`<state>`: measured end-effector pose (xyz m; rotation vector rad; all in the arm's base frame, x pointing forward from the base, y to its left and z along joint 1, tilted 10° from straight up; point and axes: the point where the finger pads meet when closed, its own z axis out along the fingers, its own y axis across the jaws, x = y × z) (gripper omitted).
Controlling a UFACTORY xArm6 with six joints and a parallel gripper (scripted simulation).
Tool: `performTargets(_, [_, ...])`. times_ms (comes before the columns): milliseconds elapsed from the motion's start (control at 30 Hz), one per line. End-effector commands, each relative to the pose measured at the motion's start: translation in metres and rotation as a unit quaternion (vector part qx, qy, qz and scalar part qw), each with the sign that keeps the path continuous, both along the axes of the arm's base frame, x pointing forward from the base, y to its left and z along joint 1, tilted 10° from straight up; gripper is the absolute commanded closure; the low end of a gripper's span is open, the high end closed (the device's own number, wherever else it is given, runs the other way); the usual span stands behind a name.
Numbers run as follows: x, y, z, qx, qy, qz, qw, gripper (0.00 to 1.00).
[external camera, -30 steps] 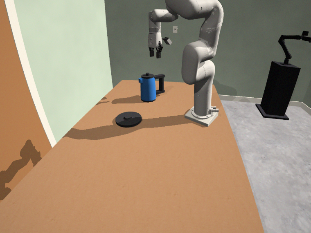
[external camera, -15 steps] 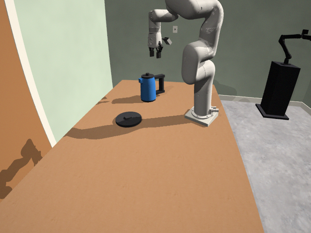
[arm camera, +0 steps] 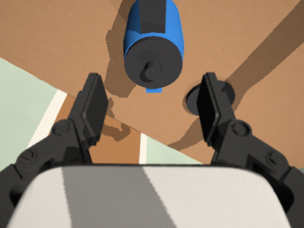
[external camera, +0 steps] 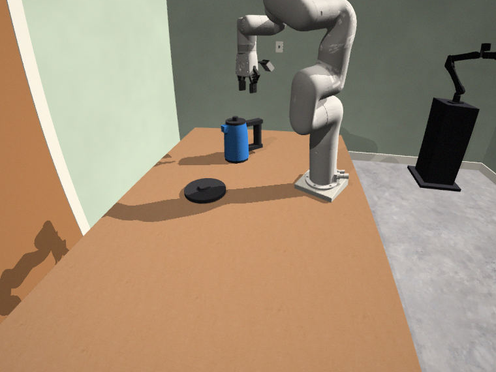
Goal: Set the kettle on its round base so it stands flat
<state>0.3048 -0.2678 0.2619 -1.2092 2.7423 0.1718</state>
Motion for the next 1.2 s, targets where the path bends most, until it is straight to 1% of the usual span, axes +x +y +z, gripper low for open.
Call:
performTargets(0, [0.001, 0.0, -0.002, -0.001, -0.001, 0.0, 1.0, 0.19])
performTargets(167, [0.002, 0.002, -0.014, -0.001, -0.001, 0.0, 1.0, 0.19])
performTargets(267, [0.002, 0.002, -0.017, -0.001, -0.001, 0.0, 1.0, 0.19])
performTargets(433, [0.004, 0.005, -0.037, -0.001, -0.001, 0.0, 1.0, 0.19])
performTargets(733, [0.007, 0.012, -0.08, -0.001, -0.001, 0.0, 1.0, 0.19])
performTargets(800, [0.007, 0.012, -0.08, -0.001, -0.001, 0.0, 1.0, 0.19])
performTargets(1000, [0.009, 0.016, -0.103, -0.001, -0.001, 0.0, 1.0, 0.19])
performTargets(1167, [0.011, 0.018, -0.116, -0.001, -0.001, 0.0, 1.0, 0.19])
